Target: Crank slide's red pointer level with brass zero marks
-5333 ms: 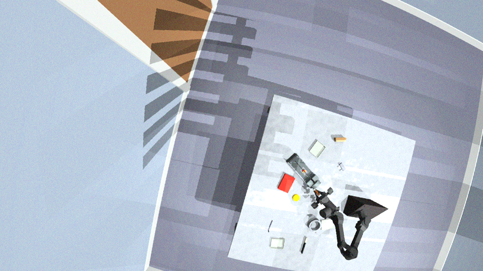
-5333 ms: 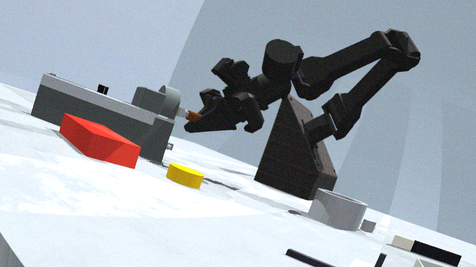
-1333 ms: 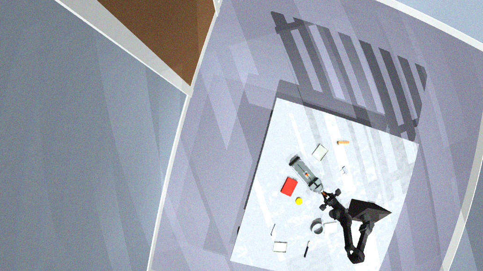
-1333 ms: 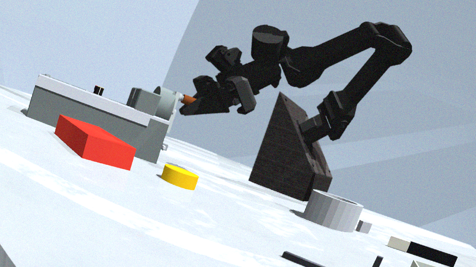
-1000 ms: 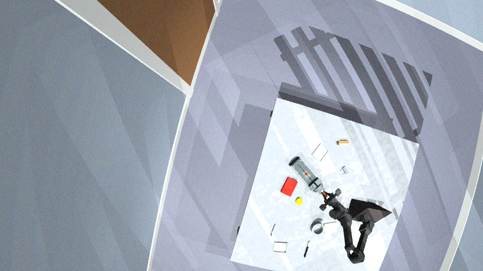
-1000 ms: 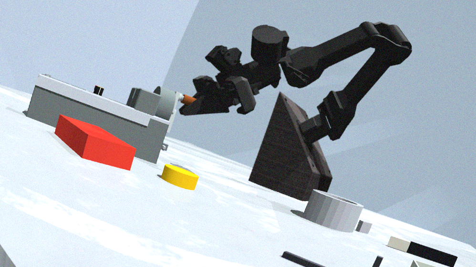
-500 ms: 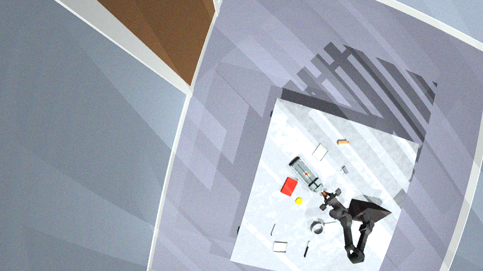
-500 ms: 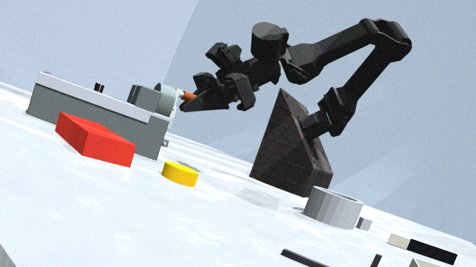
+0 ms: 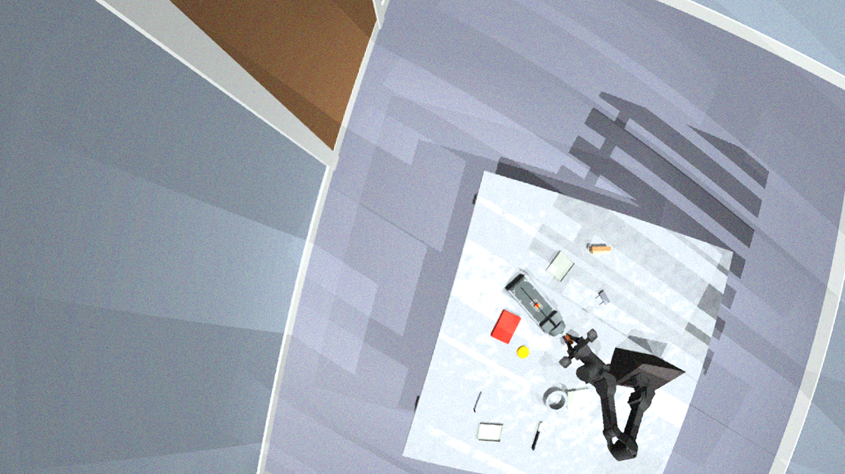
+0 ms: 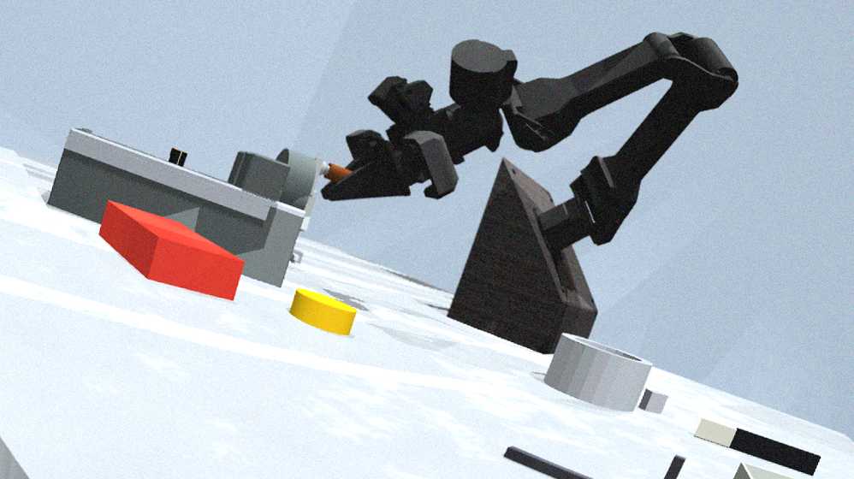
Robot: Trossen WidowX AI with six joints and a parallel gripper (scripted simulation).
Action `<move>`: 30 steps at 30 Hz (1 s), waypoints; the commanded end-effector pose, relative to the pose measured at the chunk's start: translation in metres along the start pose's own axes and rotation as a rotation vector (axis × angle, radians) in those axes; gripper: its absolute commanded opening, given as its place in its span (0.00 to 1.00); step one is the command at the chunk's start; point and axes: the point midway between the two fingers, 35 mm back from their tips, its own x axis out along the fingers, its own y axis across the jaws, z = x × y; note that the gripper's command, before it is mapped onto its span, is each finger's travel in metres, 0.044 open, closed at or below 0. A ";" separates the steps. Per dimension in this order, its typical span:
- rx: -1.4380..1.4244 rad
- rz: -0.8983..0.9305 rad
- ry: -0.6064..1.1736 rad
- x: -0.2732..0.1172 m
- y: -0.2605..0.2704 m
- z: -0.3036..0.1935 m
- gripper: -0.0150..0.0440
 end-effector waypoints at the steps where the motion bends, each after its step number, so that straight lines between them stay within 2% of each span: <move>1: 0.010 -0.025 -0.001 0.001 -0.009 -0.001 0.25; 30: 0.010 -0.025 -0.001 0.003 -0.013 -0.003 0.25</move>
